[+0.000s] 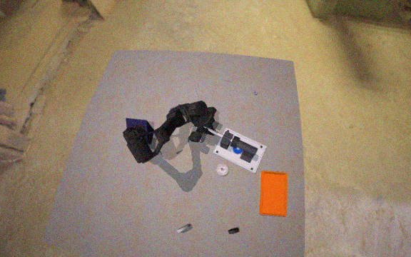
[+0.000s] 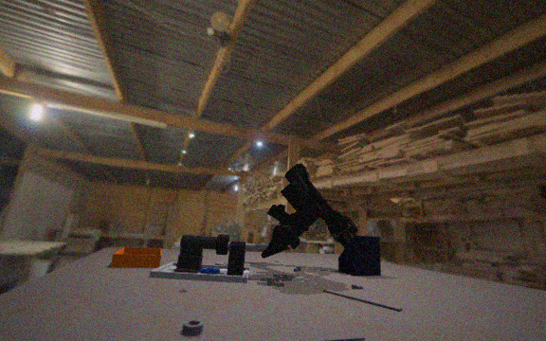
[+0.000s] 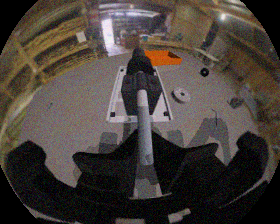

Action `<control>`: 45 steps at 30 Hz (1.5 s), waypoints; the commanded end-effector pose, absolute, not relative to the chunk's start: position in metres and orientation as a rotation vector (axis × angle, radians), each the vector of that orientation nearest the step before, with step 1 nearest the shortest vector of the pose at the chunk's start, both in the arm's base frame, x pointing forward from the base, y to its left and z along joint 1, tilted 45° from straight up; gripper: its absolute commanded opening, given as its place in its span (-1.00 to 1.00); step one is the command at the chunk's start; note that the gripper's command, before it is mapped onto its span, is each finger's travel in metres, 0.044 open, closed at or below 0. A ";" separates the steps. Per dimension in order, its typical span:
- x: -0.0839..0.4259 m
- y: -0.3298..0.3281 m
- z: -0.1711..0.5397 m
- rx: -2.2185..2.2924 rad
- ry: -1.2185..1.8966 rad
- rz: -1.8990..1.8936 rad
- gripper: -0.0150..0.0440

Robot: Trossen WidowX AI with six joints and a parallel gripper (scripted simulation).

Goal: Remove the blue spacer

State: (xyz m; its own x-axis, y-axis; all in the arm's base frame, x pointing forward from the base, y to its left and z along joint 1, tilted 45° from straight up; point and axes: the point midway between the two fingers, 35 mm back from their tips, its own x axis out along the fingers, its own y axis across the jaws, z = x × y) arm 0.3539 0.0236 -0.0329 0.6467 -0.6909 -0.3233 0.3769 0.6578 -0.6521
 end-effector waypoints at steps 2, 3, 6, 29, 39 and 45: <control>0.358 0.023 -0.031 -0.573 0.593 -0.649 -0.49; 0.358 0.023 -0.031 -0.573 0.593 -0.649 -0.49; 0.359 0.023 -0.031 -0.573 0.593 -0.649 -0.49; 0.365 0.021 -0.029 -0.573 0.593 -0.650 -0.49; 0.368 0.020 -0.028 -0.573 0.593 -0.650 -0.49; 0.370 0.020 -0.028 -0.573 0.593 -0.650 -0.49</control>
State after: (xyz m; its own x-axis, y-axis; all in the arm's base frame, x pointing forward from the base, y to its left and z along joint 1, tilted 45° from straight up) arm 0.3663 0.0200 -0.0294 0.6473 -0.6902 -0.3235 0.3763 0.6584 -0.6518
